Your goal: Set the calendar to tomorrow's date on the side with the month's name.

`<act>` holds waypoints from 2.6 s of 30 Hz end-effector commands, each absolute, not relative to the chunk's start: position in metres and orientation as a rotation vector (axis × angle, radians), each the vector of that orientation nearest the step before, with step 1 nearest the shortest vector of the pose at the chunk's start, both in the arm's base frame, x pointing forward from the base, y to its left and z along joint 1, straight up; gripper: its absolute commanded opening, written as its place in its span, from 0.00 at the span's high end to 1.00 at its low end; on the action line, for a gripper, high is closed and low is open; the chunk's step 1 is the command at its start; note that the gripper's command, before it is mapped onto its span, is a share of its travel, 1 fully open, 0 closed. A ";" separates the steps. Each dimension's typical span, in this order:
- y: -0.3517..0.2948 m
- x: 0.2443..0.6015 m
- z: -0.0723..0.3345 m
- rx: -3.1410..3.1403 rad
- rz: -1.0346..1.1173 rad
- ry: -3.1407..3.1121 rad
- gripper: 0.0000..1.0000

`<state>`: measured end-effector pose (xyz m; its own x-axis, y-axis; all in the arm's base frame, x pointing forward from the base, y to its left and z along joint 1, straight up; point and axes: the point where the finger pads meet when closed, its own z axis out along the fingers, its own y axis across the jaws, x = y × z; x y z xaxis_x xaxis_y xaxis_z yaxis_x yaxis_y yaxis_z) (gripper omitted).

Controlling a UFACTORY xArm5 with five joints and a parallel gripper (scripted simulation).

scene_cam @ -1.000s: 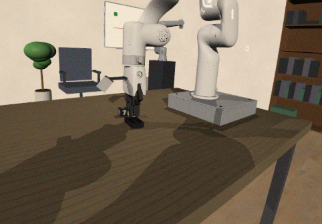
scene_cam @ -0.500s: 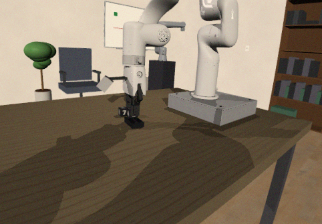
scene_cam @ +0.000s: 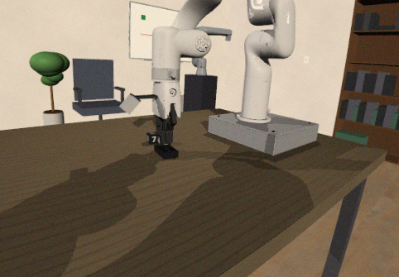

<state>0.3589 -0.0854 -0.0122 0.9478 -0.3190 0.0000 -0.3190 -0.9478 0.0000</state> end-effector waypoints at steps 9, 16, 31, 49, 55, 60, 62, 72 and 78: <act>-0.086 0.360 -0.011 3.100 0.005 -0.508 0.73; -0.086 0.360 -0.011 3.100 0.005 -0.508 0.73; -0.086 0.360 -0.011 3.100 0.005 -0.508 0.73; -0.086 0.360 -0.012 3.100 0.005 -0.508 0.73; -0.086 0.360 -0.013 3.100 0.005 -0.508 0.73; -0.086 0.360 -0.015 3.100 0.005 -0.508 0.73; -0.086 0.360 -0.016 3.100 0.005 -0.508 0.73; -0.086 0.360 -0.020 3.100 0.005 -0.508 0.73; -0.086 0.360 -0.021 3.100 0.005 -0.508 0.73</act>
